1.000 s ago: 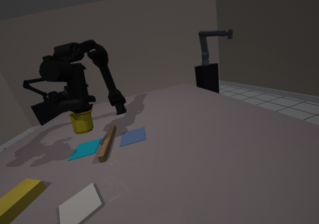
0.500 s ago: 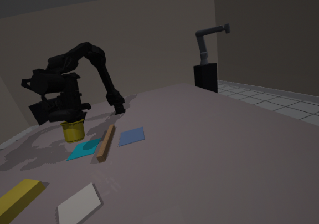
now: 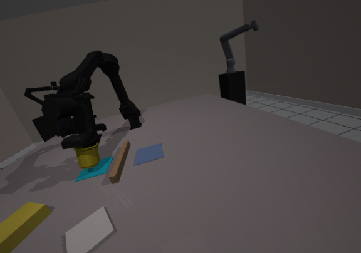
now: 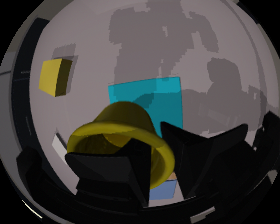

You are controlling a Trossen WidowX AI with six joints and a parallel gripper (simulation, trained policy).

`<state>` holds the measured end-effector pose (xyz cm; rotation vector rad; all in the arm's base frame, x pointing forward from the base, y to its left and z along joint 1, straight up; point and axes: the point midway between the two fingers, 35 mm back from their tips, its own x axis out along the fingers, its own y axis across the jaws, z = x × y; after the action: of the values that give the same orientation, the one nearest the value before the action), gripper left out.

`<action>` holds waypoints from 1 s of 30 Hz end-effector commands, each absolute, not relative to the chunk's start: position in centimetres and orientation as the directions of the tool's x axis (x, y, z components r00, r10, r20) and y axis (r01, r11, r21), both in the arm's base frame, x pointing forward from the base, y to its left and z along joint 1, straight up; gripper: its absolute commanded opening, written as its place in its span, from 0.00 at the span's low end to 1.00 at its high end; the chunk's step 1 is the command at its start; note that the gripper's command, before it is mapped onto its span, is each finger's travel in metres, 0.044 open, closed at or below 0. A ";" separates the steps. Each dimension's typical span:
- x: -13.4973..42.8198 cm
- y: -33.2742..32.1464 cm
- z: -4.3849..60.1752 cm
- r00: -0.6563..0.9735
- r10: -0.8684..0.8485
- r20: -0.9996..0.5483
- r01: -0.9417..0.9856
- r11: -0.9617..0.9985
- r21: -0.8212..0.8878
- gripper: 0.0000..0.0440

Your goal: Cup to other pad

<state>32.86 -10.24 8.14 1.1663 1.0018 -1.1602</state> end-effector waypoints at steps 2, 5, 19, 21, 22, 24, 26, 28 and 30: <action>32.0 -10.3 6.9 0.129 -0.142 -0.981 0.992 0.002 0.130 0.07; 31.8 -10.5 6.4 0.127 -0.144 -0.981 0.992 -0.003 0.128 0.13; 32.2 -11.6 8.3 0.238 -0.148 -0.960 0.970 -0.020 0.243 0.42; 32.0 -11.5 8.7 0.247 -0.144 -0.958 0.967 -0.021 0.252 0.43; 31.9 -11.5 8.9 0.251 -0.142 -0.958 0.966 -0.021 0.257 0.44; 31.7 -11.5 9.2 0.260 -0.138 -0.956 0.964 -0.022 0.265 0.45; 31.5 -11.6 9.7 0.269 -0.135 -0.954 0.961 -0.024 0.274 0.48; 31.3 -11.6 10.2 0.278 -0.134 -0.951 0.959 -0.026 0.284 0.51; 31.2 -11.6 10.7 0.287 -0.133 -0.949 0.956 -0.029 0.294 0.53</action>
<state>31.62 -11.68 10.07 1.2656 0.8797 -1.0924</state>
